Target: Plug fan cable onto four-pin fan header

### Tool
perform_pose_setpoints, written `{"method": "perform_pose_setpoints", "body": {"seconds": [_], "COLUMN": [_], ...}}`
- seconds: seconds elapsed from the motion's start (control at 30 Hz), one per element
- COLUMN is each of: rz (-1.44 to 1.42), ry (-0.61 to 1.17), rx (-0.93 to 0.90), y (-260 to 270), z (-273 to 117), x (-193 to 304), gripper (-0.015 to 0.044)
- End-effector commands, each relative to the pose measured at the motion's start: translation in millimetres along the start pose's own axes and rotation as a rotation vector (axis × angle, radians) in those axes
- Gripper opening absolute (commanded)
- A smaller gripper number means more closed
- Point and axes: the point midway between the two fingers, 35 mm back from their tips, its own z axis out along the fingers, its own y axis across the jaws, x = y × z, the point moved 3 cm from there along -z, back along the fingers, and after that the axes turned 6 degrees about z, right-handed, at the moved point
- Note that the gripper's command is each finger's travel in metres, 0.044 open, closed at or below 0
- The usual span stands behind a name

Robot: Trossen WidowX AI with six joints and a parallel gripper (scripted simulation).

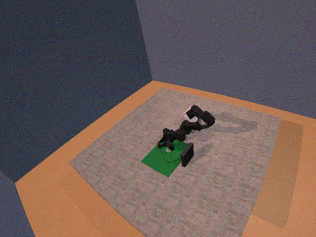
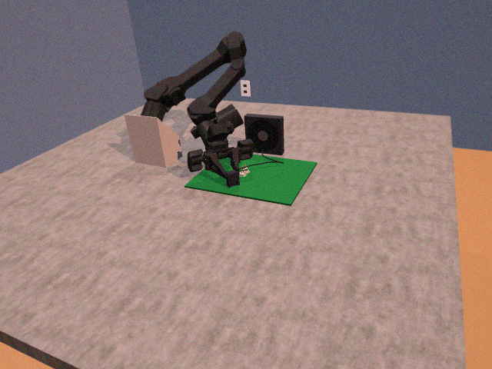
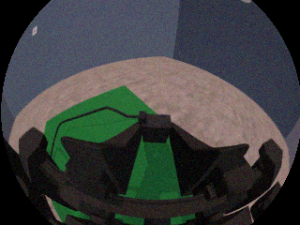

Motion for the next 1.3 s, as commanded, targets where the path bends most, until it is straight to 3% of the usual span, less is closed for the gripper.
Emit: {"method": "perform_pose_setpoints", "body": {"seconds": [0.0,1.27], "rz": [0.006,0.0], "ry": [-0.005,0.0], "rx": [0.004,0.0], "y": [-1.5,-0.3], "z": [2.0,1.0], "x": [3.6,2.5], "gripper": [0.0,0.0]}}
